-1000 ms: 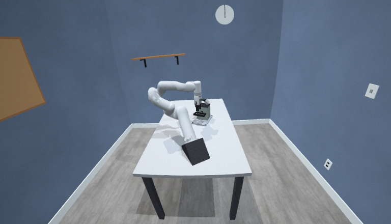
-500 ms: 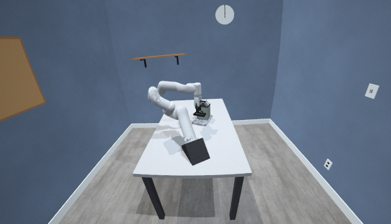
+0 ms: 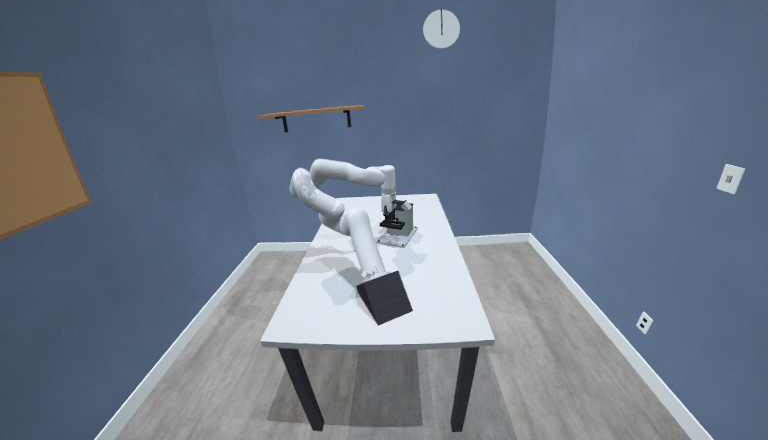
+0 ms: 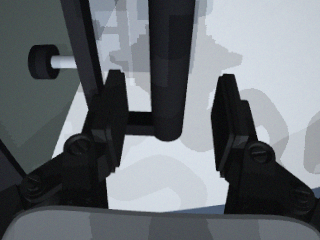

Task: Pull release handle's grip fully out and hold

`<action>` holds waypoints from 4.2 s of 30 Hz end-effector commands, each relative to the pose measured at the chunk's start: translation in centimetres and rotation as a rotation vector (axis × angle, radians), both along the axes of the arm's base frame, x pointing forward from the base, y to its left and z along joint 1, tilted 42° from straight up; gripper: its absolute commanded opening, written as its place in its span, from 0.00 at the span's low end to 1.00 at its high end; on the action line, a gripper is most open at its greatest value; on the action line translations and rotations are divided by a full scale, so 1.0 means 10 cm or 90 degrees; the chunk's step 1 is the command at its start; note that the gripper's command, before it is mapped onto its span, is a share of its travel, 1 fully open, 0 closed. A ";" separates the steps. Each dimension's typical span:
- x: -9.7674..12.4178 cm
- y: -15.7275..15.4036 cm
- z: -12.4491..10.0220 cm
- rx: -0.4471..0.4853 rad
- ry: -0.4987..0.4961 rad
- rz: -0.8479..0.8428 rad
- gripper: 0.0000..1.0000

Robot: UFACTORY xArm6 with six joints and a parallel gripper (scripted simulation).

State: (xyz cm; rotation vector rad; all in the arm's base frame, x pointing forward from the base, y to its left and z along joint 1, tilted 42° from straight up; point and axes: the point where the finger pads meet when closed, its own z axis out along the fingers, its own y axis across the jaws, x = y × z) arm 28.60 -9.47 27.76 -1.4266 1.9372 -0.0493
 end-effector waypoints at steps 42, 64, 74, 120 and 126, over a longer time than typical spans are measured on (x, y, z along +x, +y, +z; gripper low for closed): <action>0.04 0.01 -0.02 -0.001 -0.001 -0.001 0.52; 0.05 0.02 -0.04 -0.001 -0.001 -0.001 0.52; 0.08 0.04 -0.07 -0.001 -0.001 -0.001 0.52; 0.27 0.16 -0.33 -0.001 -0.001 -0.001 0.52; 0.27 0.16 -0.33 -0.001 -0.001 -0.001 0.52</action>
